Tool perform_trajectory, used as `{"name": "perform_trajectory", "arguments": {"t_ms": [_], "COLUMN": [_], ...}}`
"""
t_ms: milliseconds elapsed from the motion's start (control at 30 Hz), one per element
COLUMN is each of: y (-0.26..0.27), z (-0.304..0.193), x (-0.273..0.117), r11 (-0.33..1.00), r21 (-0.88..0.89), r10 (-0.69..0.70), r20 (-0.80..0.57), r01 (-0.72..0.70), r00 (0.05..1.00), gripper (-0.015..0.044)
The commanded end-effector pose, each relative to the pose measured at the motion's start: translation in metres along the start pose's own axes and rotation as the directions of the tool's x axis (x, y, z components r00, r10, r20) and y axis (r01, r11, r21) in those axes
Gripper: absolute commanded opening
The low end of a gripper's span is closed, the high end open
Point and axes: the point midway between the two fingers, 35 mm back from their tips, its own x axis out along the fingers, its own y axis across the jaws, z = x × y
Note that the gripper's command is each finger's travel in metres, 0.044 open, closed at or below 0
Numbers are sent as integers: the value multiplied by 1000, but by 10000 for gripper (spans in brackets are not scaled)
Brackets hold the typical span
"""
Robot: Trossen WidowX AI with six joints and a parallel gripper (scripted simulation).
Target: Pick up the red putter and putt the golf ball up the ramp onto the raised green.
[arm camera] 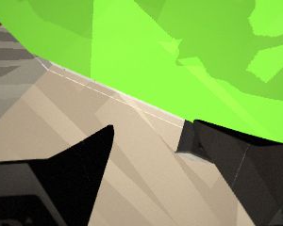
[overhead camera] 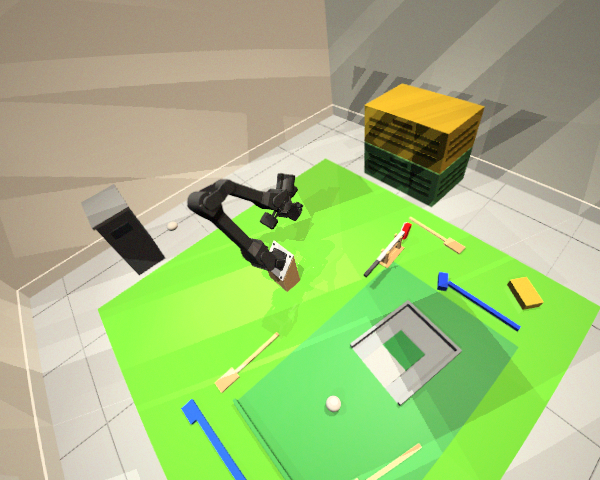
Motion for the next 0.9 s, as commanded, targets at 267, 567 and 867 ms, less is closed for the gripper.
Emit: {"name": "perform_trajectory", "arguments": {"t_ms": [267,567,867], "y": [77,100,66], "z": [72,146,251], "x": [-64,-136,-222], "r11": [899,792,513], "r21": [-428,-608,-666], "r10": [221,289,95], "r20": [255,451,671], "r01": [-96,54,542], "r00": [941,844,735], "gripper": [440,440,440]}}
